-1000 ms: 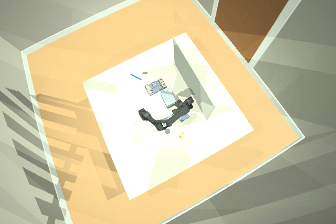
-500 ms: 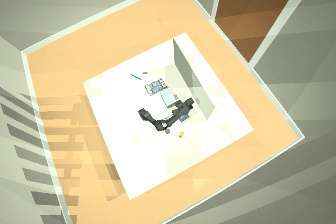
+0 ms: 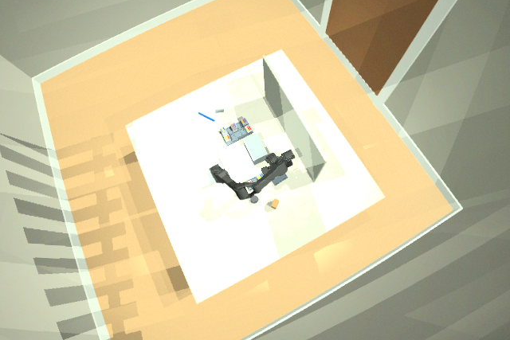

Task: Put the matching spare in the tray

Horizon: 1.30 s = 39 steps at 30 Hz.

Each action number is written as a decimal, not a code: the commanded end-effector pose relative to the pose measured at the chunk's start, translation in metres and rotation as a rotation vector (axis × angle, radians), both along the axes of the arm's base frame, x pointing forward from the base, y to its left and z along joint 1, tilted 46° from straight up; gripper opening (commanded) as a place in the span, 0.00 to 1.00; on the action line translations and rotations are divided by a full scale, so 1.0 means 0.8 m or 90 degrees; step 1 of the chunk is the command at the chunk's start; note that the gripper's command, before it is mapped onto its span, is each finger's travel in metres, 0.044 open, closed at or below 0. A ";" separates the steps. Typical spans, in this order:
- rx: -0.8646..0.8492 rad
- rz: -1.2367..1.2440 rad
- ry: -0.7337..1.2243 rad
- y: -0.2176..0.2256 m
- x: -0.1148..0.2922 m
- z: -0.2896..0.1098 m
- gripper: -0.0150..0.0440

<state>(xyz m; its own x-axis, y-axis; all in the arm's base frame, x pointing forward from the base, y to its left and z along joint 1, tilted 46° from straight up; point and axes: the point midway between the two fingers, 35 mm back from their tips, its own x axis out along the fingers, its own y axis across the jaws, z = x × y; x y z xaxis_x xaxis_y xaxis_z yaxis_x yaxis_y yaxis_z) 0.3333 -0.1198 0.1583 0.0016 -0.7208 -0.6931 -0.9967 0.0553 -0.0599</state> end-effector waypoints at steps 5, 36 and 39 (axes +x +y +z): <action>0.004 0.003 0.003 -0.005 -0.001 -0.007 0.25; 0.004 0.000 0.006 -0.029 -0.006 -0.029 0.25; 0.004 0.000 0.006 -0.031 -0.007 -0.031 0.25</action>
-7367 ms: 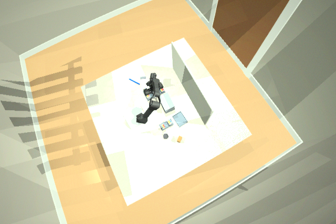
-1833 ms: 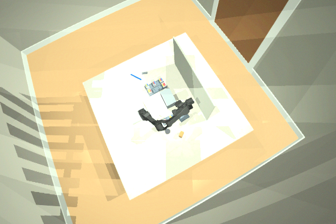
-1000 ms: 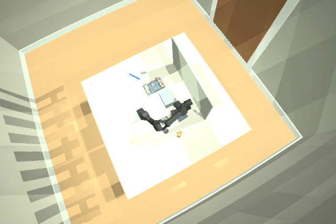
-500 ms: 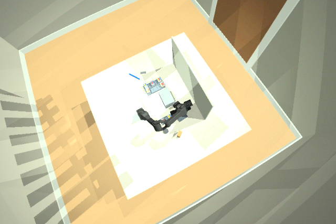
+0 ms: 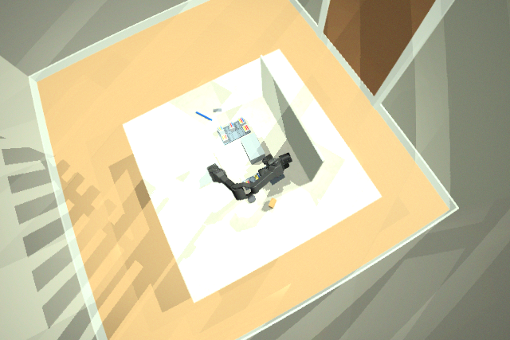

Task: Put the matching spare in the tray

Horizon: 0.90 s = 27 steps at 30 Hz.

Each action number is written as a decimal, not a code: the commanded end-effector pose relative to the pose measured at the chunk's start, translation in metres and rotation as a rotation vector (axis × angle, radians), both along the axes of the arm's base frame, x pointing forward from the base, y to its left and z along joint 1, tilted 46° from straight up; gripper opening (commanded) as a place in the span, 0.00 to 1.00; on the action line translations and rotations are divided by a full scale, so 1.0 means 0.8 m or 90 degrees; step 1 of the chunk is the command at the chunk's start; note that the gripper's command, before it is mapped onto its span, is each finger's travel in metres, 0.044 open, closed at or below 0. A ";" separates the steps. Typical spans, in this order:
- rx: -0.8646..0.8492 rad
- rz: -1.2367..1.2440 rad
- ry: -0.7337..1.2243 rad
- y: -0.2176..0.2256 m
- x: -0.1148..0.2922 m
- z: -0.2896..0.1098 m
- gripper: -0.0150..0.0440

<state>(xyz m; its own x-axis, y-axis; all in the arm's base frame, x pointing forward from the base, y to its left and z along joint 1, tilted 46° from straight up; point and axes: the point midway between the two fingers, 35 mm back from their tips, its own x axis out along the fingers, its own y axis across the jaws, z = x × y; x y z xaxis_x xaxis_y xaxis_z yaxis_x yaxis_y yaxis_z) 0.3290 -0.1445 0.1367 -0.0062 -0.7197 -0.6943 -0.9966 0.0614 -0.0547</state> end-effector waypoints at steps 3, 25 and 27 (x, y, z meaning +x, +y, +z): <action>0.003 0.003 0.003 -0.003 -0.002 -0.006 0.25; 0.000 -0.001 0.001 -0.003 -0.001 -0.003 1.00; 0.004 0.000 0.001 0.016 0.003 0.013 1.00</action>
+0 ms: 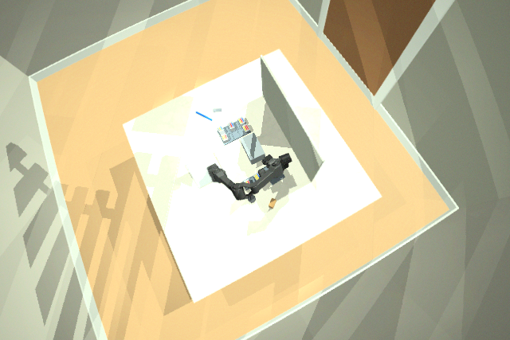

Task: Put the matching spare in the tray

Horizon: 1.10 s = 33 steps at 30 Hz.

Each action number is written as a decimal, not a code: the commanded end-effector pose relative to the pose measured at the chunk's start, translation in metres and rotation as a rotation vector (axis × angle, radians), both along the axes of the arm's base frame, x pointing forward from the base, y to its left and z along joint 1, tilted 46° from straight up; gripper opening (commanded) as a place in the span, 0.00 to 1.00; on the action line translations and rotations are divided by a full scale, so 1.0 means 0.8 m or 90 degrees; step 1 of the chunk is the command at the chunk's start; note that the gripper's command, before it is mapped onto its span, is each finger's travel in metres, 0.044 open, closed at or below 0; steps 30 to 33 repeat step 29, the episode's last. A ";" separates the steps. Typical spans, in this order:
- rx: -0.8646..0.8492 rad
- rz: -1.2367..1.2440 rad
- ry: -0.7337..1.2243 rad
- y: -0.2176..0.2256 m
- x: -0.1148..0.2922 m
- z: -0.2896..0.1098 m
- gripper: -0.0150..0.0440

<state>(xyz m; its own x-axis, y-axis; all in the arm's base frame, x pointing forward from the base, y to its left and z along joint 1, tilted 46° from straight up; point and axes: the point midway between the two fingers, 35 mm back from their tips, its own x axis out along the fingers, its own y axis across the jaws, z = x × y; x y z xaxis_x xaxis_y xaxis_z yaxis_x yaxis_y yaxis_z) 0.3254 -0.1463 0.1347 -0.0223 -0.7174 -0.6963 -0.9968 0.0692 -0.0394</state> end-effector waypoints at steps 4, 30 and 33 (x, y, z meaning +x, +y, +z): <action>0.006 0.007 -0.006 0.074 0.007 0.068 1.00; 0.002 0.013 -0.006 0.090 0.004 0.084 1.00; 0.002 0.013 -0.006 0.090 0.004 0.084 1.00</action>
